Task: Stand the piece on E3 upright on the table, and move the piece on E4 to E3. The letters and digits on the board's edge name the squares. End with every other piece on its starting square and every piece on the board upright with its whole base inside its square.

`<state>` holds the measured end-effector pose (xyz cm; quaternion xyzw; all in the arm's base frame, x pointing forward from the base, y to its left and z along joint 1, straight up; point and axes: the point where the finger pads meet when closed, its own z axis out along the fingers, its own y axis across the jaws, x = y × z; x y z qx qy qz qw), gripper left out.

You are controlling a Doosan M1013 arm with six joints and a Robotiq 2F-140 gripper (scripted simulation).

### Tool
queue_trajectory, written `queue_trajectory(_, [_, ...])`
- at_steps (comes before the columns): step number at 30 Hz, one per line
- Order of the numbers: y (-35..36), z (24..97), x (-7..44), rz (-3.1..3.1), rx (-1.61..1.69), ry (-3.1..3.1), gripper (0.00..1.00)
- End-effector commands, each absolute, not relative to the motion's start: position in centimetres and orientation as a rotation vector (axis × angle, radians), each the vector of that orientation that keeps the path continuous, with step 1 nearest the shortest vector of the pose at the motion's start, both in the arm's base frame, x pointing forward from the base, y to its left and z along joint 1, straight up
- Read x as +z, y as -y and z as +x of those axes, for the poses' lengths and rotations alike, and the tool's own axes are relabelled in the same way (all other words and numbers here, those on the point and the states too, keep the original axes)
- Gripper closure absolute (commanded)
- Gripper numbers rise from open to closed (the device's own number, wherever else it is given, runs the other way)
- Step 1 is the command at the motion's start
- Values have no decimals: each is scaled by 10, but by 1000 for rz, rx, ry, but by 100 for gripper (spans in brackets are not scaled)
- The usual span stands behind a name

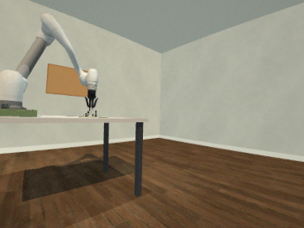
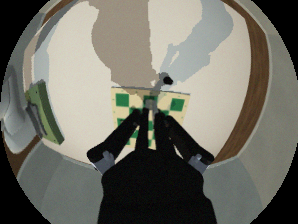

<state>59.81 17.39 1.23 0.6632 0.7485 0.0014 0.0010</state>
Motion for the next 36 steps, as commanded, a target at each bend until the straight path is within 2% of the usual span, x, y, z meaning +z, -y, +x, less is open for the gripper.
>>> queue_trajectory(1, [-174,598,12,2082,5,-2350,100])
queue_trajectory(36, [-174,598,9,2082,5,-2350,100])
